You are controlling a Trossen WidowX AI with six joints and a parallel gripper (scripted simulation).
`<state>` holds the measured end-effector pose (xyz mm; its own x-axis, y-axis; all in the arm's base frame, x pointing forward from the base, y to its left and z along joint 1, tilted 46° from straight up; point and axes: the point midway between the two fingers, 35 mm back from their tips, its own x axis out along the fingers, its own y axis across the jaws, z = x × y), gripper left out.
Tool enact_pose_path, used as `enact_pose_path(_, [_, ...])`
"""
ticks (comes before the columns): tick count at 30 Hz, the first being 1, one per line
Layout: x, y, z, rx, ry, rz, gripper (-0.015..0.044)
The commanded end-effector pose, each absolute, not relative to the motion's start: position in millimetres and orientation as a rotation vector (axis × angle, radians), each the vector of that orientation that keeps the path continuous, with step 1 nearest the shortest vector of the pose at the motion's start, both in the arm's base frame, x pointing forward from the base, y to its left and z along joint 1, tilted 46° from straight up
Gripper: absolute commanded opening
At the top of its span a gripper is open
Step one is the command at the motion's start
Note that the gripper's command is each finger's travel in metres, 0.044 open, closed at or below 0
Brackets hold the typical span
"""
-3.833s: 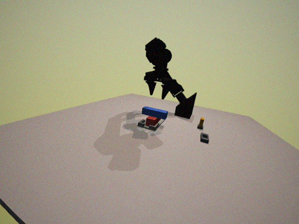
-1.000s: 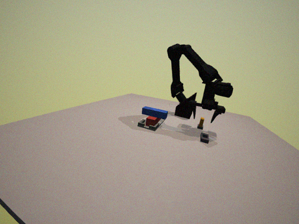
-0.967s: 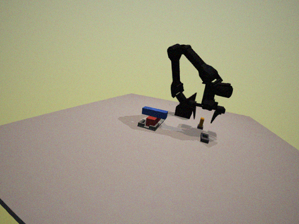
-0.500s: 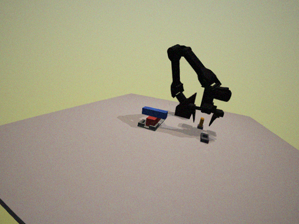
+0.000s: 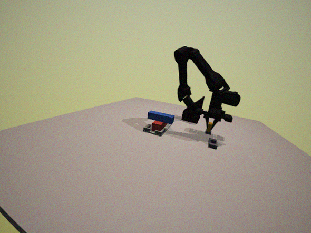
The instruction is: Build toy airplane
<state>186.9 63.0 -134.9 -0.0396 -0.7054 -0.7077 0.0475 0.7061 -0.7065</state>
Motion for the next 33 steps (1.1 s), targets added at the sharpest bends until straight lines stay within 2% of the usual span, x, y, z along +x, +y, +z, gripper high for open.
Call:
enact_pose_path(1, [187,62,-135,-0.574,1.498,-0.661,0.002])
enact_pose_path(4, [187,62,-135,-0.574,1.498,-0.661,0.0])
enact_pose_path(33, [196,118,-87,-0.554,1.506,-0.668,0.0])
